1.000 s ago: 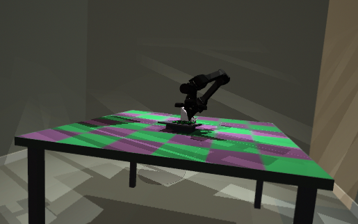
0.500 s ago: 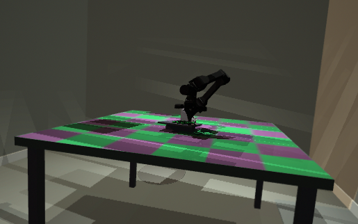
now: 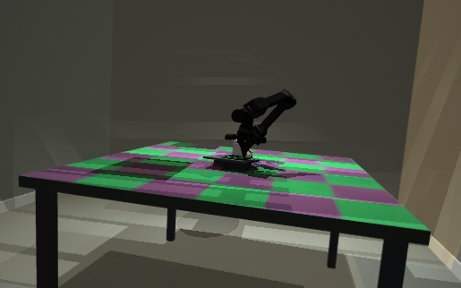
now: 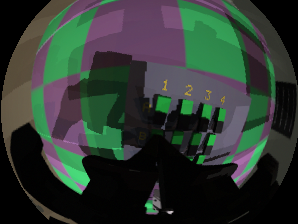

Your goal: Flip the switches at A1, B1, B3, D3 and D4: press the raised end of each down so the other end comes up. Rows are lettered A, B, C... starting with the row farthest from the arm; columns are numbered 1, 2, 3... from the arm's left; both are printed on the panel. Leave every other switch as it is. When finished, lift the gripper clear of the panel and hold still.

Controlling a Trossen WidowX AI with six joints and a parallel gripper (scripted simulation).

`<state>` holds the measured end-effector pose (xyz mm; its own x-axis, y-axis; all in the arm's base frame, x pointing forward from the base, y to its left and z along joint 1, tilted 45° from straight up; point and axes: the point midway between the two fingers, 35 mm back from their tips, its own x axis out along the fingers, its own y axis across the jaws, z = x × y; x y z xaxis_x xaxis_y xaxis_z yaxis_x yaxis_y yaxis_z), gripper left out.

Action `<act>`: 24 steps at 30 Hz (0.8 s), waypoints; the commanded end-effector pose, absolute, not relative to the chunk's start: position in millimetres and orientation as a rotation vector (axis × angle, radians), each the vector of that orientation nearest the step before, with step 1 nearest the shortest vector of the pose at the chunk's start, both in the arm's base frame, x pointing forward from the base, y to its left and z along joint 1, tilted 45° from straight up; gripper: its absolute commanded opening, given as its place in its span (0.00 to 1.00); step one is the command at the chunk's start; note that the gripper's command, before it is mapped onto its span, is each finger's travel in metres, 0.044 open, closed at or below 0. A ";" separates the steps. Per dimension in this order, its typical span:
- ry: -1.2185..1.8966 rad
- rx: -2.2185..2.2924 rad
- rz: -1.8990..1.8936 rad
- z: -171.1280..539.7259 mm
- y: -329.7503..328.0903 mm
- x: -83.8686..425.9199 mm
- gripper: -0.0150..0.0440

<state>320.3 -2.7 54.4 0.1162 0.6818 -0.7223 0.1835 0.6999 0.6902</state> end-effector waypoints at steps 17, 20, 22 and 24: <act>1.440 0.773 0.421 52.5 -0.5 320.7 0.25; 1.440 0.773 0.421 52.2 -0.3 320.8 0.25; 1.440 0.773 0.421 52.0 -0.1 320.8 0.25; 1.440 0.773 0.421 51.8 0.1 320.9 0.25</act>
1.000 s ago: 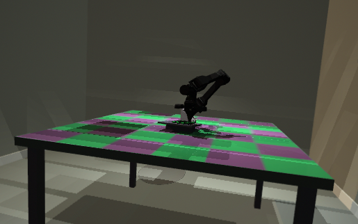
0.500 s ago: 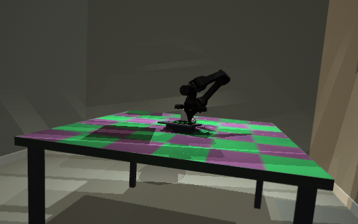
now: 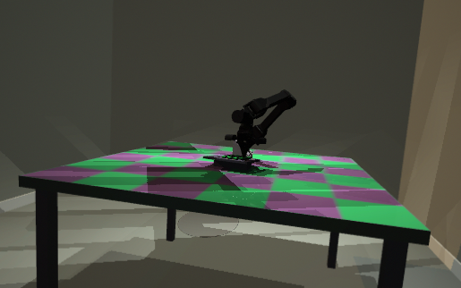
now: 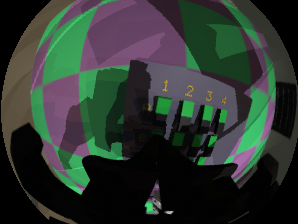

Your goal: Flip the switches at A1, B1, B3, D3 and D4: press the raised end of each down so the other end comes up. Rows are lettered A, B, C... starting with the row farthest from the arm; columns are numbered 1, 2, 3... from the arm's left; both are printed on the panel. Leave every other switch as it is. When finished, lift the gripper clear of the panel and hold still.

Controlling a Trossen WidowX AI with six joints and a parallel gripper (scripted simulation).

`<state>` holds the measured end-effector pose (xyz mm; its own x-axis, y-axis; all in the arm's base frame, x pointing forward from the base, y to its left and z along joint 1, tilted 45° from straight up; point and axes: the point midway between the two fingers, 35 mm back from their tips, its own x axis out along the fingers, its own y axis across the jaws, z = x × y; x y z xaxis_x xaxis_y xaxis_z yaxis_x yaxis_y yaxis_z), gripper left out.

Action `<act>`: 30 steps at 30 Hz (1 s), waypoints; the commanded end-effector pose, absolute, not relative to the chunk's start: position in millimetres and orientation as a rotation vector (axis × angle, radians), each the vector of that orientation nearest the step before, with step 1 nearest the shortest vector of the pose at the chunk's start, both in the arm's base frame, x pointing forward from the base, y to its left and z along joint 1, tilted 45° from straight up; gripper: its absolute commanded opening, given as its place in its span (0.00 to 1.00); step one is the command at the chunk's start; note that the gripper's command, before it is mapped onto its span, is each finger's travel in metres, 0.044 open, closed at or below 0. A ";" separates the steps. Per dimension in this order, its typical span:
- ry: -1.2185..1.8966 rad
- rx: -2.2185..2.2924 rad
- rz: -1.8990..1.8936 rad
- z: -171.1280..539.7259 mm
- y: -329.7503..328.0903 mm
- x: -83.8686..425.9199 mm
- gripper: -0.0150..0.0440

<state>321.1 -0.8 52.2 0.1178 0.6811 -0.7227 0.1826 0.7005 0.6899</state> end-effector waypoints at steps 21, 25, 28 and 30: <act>1.417 0.775 0.408 97.1 -43.0 311.0 0.25; 1.419 0.773 0.405 66.6 -71.3 289.2 0.25; 1.419 0.773 0.406 58.3 -78.3 282.0 0.25; 1.419 0.773 0.406 58.3 -78.3 282.0 0.25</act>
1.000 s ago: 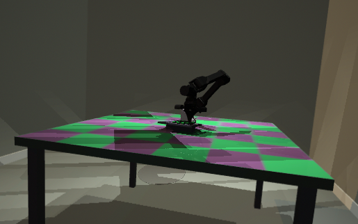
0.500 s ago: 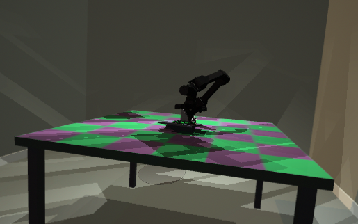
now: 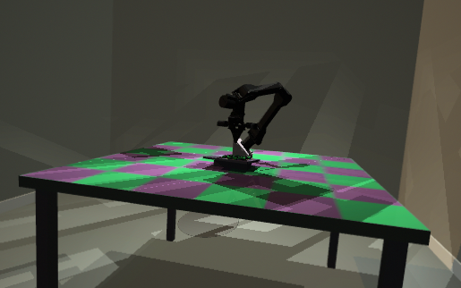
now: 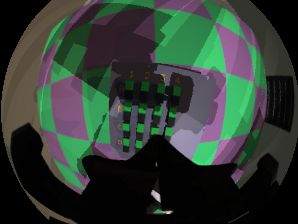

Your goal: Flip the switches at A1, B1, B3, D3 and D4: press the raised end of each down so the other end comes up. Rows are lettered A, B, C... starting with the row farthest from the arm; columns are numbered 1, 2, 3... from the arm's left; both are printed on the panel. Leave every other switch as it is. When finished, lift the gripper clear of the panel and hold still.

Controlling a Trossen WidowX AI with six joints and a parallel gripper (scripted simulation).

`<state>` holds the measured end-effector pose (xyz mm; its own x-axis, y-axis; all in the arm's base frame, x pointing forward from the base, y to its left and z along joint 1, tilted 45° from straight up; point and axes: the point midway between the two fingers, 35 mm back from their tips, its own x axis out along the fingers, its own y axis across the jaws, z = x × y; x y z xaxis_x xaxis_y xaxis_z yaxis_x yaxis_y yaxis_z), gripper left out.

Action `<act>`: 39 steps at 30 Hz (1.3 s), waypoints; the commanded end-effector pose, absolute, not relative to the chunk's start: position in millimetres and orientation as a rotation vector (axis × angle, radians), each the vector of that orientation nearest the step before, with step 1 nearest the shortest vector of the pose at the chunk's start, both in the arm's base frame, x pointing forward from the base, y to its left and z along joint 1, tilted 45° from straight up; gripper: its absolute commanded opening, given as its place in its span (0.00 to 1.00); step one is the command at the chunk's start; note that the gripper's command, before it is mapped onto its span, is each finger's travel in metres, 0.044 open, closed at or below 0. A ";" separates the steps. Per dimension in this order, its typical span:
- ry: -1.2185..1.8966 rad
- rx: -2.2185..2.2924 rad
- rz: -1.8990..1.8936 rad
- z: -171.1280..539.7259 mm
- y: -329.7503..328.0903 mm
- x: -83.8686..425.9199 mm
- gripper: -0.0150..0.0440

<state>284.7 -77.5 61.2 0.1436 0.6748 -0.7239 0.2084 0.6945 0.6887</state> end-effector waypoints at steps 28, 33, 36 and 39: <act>1.393 0.777 0.396 16.0 -37.8 289.6 0.25; 1.393 0.777 0.396 16.0 -37.8 289.6 0.25; 1.393 0.777 0.396 16.0 -37.8 289.6 0.25; 1.393 0.777 0.396 16.0 -37.8 289.6 0.25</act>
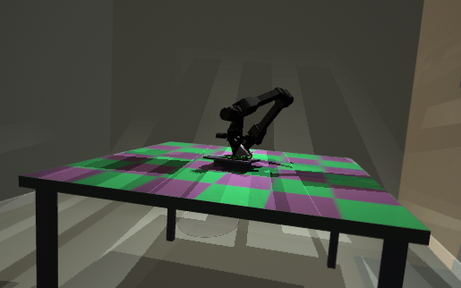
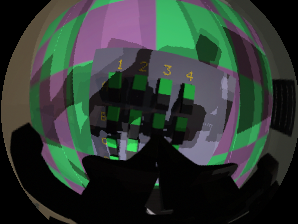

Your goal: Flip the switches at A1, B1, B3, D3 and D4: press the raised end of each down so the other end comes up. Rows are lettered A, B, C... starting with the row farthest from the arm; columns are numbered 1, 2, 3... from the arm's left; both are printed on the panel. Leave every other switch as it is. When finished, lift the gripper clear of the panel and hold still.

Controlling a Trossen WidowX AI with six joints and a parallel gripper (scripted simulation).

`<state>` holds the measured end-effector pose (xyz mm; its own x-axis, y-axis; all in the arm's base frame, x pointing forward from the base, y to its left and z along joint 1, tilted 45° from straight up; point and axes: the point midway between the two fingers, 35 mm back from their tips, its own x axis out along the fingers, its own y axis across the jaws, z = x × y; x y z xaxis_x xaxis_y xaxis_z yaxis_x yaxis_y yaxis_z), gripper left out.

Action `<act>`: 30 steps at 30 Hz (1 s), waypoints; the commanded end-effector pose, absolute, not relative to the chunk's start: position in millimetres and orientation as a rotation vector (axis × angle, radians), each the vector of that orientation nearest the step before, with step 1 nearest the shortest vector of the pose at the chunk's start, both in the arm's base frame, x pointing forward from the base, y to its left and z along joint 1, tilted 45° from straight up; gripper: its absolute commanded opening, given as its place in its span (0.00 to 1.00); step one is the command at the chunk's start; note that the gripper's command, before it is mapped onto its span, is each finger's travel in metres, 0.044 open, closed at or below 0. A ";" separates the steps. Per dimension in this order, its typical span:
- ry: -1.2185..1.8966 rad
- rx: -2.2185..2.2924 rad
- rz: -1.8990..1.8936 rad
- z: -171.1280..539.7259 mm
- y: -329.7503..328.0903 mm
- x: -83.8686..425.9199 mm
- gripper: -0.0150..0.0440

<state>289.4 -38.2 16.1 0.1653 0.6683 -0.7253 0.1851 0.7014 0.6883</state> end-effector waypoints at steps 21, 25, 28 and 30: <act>1.393 0.777 0.396 14.5 -36.3 289.9 0.25; 1.393 0.777 0.396 14.1 -36.0 290.0 0.25; 1.393 0.777 0.396 13.8 -35.7 290.0 0.25; 1.393 0.777 0.396 13.6 -35.5 290.1 0.25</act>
<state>289.6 -36.1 13.9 0.1645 0.6684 -0.7254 0.1858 0.7013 0.6883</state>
